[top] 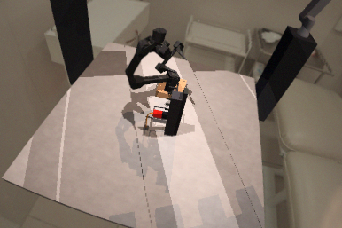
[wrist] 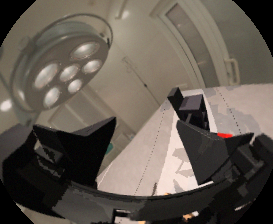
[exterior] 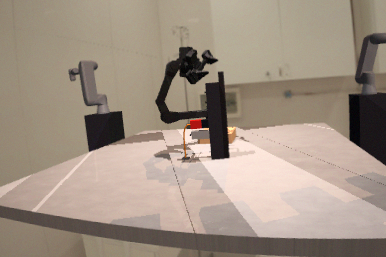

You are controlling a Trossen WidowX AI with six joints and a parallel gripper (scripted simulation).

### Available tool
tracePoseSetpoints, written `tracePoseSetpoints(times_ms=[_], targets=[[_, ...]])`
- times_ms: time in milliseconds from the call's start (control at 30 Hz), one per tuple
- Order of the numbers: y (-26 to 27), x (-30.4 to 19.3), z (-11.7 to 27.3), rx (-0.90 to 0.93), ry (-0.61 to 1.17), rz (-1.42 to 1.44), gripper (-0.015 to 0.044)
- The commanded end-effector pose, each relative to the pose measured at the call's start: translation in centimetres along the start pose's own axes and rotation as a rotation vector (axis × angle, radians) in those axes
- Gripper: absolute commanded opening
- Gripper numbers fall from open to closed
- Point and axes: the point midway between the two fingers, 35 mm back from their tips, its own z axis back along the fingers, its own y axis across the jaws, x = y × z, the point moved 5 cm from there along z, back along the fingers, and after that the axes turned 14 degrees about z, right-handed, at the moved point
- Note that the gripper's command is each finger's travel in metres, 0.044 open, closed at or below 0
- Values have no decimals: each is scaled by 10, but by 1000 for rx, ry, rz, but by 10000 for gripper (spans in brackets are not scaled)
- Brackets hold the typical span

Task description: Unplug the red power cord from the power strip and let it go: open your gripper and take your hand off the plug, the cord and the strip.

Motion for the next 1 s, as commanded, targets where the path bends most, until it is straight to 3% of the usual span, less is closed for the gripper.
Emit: tracePoseSetpoints(times_ms=[0, 267, 633, 967], targets=[[0, 0, 0, -1, 0, 0, 374], [20, 4, 7, -82, -4, 26, 164], [60, 8, 0, -275, 7, 60, 160], [82, 13, -36, -491, 40, 47, 160]])
